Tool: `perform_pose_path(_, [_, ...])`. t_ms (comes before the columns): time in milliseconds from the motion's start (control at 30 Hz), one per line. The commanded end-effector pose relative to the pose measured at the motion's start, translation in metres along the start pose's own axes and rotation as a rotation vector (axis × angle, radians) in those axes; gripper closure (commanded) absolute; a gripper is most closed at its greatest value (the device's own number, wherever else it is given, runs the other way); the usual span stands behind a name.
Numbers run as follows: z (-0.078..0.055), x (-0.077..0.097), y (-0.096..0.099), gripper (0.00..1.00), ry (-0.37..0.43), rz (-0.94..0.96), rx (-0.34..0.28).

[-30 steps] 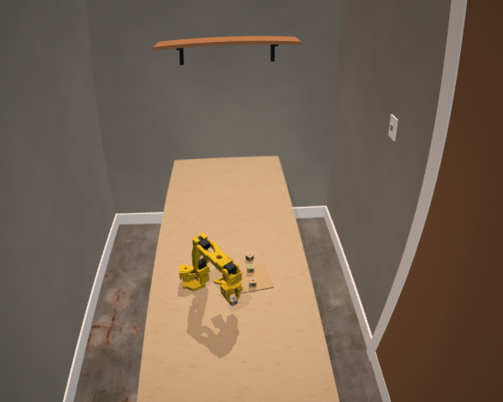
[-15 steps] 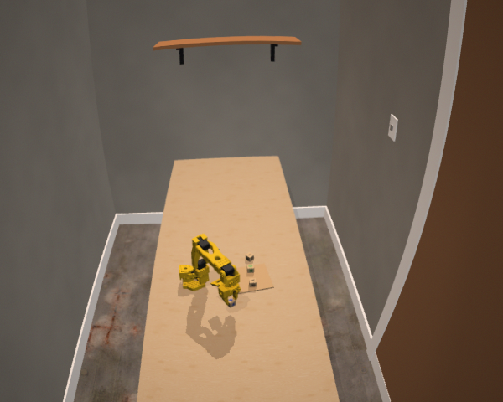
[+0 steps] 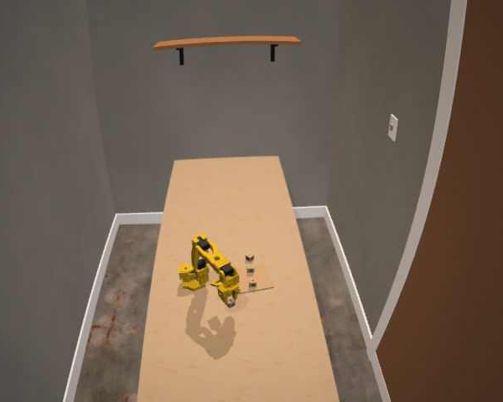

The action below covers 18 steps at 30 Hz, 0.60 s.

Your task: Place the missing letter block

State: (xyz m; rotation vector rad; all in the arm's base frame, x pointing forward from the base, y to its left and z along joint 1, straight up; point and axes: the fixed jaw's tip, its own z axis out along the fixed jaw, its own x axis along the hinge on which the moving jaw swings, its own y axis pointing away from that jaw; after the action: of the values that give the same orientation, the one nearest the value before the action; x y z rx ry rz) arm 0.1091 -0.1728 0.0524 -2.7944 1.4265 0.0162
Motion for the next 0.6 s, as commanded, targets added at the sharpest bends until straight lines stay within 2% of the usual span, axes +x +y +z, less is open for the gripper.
perform_pose_path(0, [-0.0113, 0.0072, 0.0012, 1.00, 0.068, 0.001, -0.001])
perform_pose_path(567, [-0.0079, 0.0075, 0.0012, 1.00, 0.068, 0.001, -0.001])
